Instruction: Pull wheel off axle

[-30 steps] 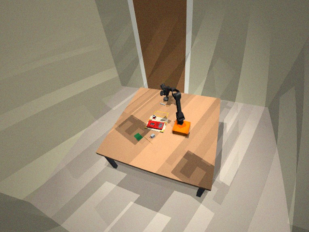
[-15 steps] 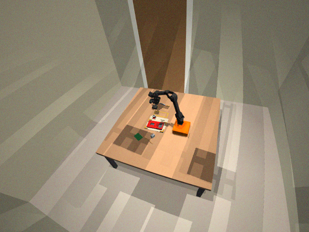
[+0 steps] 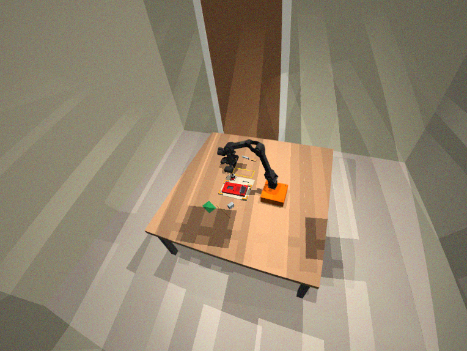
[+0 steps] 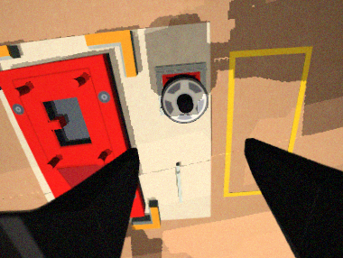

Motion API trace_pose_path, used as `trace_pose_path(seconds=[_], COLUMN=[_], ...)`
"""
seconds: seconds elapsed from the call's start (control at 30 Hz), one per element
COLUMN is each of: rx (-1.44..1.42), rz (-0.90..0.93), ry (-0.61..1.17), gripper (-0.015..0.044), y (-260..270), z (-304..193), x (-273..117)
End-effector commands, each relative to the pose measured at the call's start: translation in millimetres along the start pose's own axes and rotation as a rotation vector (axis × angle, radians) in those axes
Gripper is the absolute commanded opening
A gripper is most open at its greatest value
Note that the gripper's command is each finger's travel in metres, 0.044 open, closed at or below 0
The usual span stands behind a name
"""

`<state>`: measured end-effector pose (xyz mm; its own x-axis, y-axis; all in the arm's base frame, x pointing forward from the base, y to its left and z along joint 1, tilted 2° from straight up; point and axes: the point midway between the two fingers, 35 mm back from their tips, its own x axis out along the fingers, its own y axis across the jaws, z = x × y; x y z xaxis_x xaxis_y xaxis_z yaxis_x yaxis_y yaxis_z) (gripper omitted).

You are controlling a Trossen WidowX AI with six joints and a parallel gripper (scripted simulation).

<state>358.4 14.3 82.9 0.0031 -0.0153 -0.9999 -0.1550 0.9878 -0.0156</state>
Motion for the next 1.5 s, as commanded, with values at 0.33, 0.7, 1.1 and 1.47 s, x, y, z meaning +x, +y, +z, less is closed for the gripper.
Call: trace_pose_path(seconds=[0.33,0.7,1.1,1.47], rx=[0.009,0.005,0.005,0.005], rz=[0.004,0.002,0.002,0.002], ry=[-0.005,0.005,0.005,0.004], gripper=[0.03,0.0221,0.0063,0.0], y=[-2,-1,-1,-1], z=[12,9,9,9], x=[47,72,72,68])
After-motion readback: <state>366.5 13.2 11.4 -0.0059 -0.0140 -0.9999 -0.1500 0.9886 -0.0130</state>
